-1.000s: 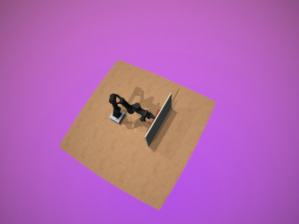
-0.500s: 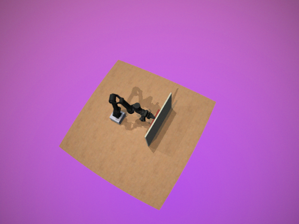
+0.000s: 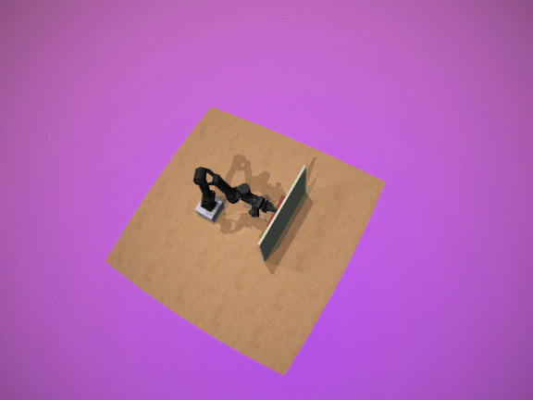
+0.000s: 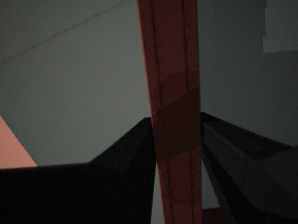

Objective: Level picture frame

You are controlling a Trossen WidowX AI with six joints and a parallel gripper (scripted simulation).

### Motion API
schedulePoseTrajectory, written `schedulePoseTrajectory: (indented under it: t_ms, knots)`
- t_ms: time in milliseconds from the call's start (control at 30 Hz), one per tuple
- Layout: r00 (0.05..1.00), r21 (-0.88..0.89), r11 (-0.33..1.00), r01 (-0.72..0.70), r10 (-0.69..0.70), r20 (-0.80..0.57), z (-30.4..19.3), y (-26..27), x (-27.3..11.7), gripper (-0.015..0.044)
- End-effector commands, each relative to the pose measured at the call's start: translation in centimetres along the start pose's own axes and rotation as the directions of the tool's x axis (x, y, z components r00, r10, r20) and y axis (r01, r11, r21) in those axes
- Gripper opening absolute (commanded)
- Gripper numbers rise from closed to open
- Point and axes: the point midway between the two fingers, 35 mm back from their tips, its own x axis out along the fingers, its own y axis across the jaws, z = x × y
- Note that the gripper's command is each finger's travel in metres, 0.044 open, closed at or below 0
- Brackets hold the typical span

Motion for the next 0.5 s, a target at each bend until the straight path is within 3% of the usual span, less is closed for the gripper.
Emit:
schedulePoseTrajectory:
  t_ms: [0, 467]
  knots:
    - [1.0, -0.001, 1.0, -0.012, 0.012, 0.002, 0.02, 0.41, 0.05, 0.0]
    - [1.0, -0.001, 1.0, -0.012, 0.012, 0.002, 0.02, 0.58, 0.05, 0.0]
